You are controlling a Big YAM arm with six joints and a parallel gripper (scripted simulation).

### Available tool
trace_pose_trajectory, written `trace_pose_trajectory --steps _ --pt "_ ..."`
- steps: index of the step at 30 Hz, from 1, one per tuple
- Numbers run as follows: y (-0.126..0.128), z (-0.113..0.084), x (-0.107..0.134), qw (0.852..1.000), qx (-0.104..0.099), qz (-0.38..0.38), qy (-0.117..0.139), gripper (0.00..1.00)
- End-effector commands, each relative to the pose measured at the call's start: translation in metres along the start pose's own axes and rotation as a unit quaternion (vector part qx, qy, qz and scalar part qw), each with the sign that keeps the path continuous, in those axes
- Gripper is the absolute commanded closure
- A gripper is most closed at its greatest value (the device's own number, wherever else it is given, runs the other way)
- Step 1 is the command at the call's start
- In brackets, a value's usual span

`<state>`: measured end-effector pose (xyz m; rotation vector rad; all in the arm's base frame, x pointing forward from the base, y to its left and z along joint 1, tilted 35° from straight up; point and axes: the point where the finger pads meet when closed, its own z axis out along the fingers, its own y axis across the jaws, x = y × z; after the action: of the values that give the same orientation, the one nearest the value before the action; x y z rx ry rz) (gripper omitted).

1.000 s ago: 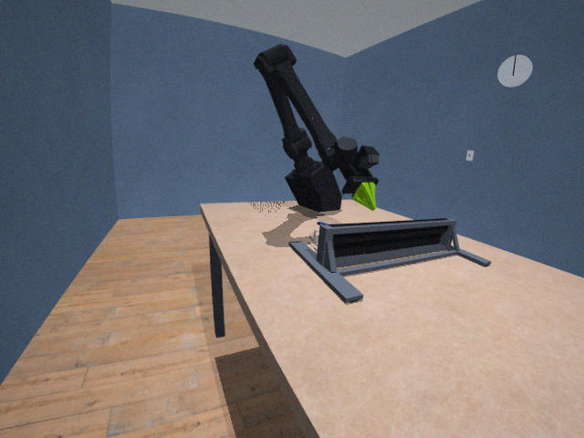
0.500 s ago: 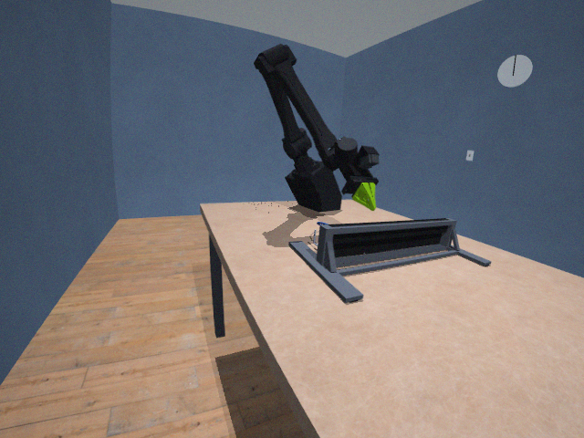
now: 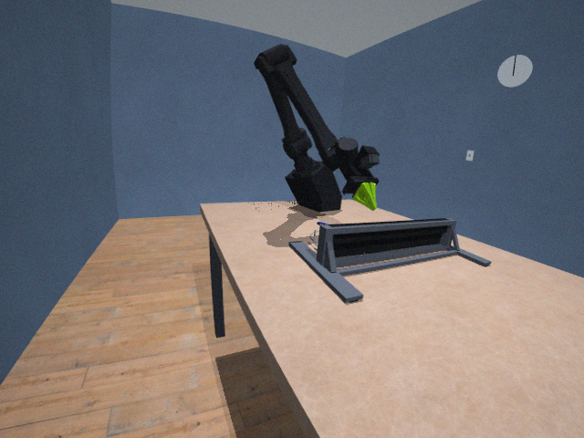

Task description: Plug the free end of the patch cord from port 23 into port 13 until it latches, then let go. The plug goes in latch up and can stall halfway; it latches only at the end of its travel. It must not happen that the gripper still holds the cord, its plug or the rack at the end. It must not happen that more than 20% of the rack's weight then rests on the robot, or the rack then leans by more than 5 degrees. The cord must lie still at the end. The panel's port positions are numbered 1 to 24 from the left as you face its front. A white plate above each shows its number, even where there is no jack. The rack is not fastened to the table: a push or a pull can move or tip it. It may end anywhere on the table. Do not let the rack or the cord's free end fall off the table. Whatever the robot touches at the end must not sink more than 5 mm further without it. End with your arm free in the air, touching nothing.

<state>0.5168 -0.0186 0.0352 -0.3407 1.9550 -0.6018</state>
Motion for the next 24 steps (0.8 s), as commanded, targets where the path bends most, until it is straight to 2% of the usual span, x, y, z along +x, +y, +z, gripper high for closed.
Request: trace_pose_trajectory --steps 1,24 --pt "0.0166 -0.0038 0.0026 1.000 -0.014 -0.004 0.001 1.00" --pt "0.0178 -0.0040 0.0049 1.000 -0.016 -0.006 0.005 1.00"
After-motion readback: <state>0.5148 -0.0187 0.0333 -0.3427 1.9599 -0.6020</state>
